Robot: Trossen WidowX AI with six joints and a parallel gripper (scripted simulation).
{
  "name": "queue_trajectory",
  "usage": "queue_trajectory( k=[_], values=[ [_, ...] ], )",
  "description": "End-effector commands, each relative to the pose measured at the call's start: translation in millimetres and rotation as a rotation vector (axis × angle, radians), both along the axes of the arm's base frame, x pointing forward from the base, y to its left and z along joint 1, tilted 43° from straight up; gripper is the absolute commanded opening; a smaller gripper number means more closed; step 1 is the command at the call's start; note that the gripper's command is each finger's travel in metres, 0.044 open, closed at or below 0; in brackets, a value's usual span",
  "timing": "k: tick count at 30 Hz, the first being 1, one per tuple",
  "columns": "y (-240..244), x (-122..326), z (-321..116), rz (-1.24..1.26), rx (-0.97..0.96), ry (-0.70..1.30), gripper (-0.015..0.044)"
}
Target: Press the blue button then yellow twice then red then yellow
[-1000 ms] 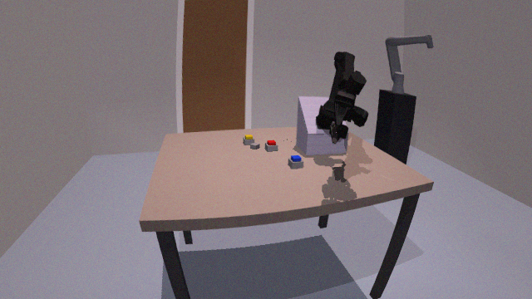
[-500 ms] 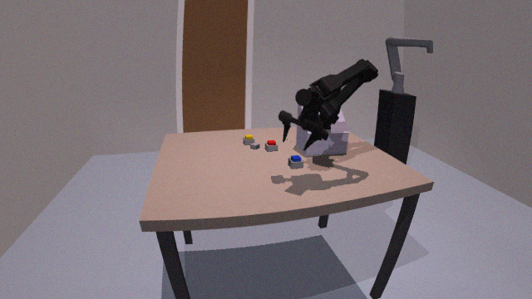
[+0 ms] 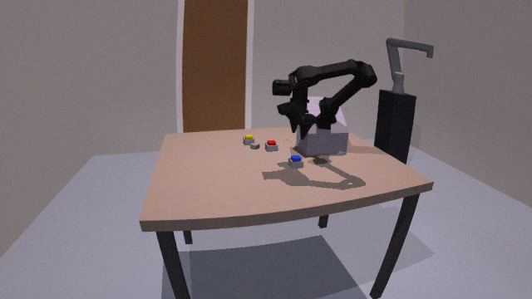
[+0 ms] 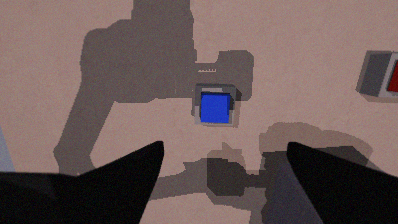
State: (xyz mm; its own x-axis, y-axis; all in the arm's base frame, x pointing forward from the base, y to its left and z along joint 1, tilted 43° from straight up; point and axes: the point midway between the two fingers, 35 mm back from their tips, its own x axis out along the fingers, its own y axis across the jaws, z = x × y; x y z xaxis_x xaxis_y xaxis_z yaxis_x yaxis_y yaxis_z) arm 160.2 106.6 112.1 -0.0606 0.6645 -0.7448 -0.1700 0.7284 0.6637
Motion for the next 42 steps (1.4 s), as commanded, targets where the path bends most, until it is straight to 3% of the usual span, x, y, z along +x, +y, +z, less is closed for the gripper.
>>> queue_trajectory(
  k=[1,3,10,18,42],
  values=[
    [-0.7,2.2,2.3,-0.031,0.014,0.035,0.0400],
    [-0.7,2.2,2.3,-0.031,0.014,0.035,0.0400],
    [39.9,-1.6,-41.3,-0.031,0.016,0.034,0.0216],
    [41.4,-2.1,-42.5,-0.031,0.017,0.034,0.0020],
    [57.0,-3.0,-59.7,-0.031,0.016,0.034,0.0020]
  ],
)
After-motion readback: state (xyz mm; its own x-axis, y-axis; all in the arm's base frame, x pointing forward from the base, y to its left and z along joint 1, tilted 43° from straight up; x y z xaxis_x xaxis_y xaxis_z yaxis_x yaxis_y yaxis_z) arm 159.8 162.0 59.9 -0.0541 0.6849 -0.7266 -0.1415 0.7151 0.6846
